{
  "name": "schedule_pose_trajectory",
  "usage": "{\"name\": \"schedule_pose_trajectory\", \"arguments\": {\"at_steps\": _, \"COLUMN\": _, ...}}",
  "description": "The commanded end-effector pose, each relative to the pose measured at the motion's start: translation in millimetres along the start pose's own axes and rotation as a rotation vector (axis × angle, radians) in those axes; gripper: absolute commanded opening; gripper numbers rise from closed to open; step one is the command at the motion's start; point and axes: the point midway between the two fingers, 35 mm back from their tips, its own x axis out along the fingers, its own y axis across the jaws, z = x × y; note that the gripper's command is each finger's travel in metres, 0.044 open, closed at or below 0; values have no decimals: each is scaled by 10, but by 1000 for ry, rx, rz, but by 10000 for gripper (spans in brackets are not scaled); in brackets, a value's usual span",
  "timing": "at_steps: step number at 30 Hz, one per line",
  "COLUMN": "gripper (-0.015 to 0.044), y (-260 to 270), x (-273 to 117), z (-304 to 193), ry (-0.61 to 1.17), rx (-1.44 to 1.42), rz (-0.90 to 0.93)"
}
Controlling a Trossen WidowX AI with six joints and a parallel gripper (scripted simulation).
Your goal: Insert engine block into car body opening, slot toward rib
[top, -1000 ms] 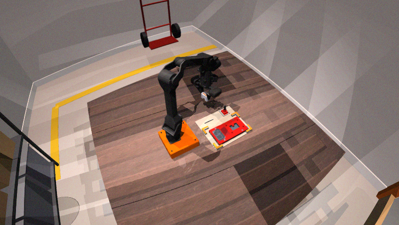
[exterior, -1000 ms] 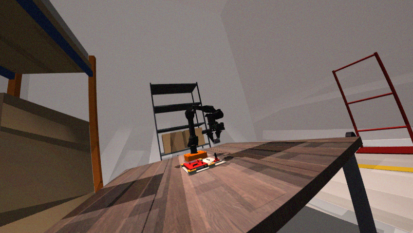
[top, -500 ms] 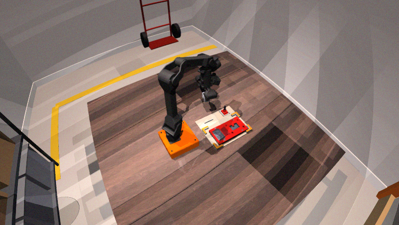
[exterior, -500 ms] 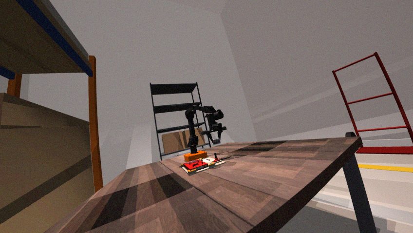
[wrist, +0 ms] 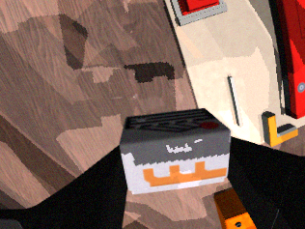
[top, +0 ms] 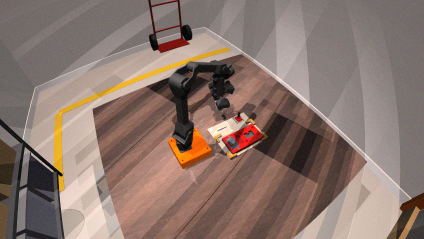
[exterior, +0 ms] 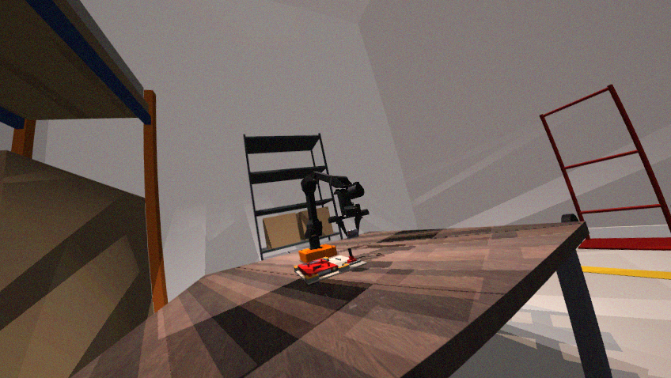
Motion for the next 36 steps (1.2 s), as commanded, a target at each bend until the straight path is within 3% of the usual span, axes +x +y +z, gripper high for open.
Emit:
{"name": "schedule_pose_trajectory", "arguments": {"at_steps": 1, "gripper": 0, "y": -1, "x": 87, "z": -8, "ry": 10, "rx": 5, "rz": -3}}
{"name": "schedule_pose_trajectory", "arguments": {"at_steps": 36, "gripper": 0, "y": -3, "x": 523, "z": -14, "ry": 10, "rx": 5, "rz": -3}}
